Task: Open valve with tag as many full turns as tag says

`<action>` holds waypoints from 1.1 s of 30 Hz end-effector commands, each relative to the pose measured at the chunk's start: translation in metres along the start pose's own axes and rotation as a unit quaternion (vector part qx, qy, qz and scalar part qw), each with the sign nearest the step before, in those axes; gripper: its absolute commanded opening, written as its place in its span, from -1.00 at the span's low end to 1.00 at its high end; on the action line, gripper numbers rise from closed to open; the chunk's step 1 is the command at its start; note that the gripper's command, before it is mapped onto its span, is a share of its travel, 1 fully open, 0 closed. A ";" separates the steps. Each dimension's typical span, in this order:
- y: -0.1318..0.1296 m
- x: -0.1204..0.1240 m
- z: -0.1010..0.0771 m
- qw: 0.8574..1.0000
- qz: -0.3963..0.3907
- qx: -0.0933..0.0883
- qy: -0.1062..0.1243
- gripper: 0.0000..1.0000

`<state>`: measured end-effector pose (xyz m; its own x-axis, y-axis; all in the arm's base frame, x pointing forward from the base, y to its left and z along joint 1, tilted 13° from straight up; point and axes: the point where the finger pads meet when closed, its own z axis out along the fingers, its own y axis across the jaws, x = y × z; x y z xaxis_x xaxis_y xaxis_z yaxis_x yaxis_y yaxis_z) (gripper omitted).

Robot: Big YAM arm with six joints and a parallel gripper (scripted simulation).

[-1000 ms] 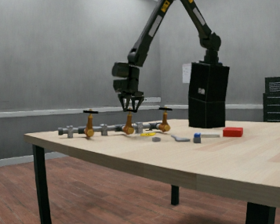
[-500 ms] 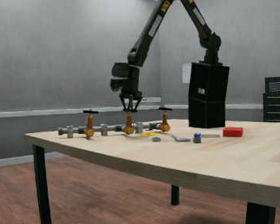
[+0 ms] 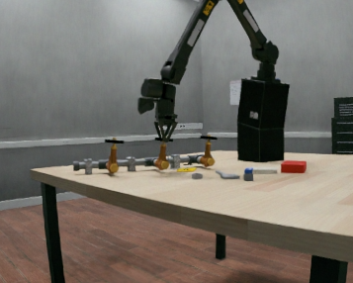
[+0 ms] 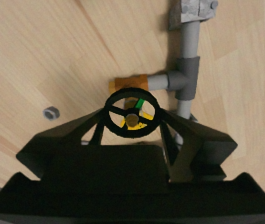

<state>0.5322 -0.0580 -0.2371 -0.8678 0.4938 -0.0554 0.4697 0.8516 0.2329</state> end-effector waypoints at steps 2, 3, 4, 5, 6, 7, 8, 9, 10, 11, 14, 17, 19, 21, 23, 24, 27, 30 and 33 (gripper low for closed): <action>0.002 0.000 -0.002 0.980 -0.198 0.000 -0.001 -1.00; 0.002 0.000 -0.002 0.975 -0.221 0.000 -0.002 -1.00; 0.002 -0.001 -0.002 0.970 -0.244 0.000 -0.002 -1.00; 0.002 -0.001 -0.002 0.964 -0.267 0.000 -0.002 -1.00; 0.002 -0.001 -0.002 0.957 -0.290 0.000 -0.002 -1.00; 0.002 -0.001 -0.002 0.950 -0.313 0.000 -0.003 -1.00; 0.002 -0.002 -0.002 0.942 -0.336 0.000 -0.003 -1.00; 0.003 -0.002 -0.002 0.934 -0.358 0.000 -0.003 -1.00; 0.003 -0.002 -0.002 0.934 -0.358 0.000 -0.003 -1.00; 0.003 -0.002 -0.002 0.934 -0.358 0.000 -0.003 -1.00; 0.003 -0.002 -0.002 0.891 -0.453 0.001 -0.003 -1.00; 0.003 -0.002 -0.002 0.857 -0.515 0.001 -0.003 -1.00; 0.003 -0.002 -0.002 0.832 -0.555 0.001 -0.004 -1.00; 0.003 -0.002 -0.002 0.804 -0.594 0.001 -0.004 -1.00; 0.003 -0.002 -0.002 0.775 -0.632 0.001 -0.003 -1.00; 0.003 -0.002 -0.002 0.760 -0.649 0.001 -0.003 -1.00; 0.003 -0.002 -0.002 0.729 -0.684 0.002 -0.003 -1.00; 0.003 -0.002 -0.002 0.671 -0.741 0.001 -0.002 -1.00; 0.003 -0.002 -0.002 0.617 -0.787 0.001 -0.001 -1.00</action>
<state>0.5323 -0.0583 -0.2372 -0.5229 -0.8193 -0.2353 -0.8366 0.5461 -0.0424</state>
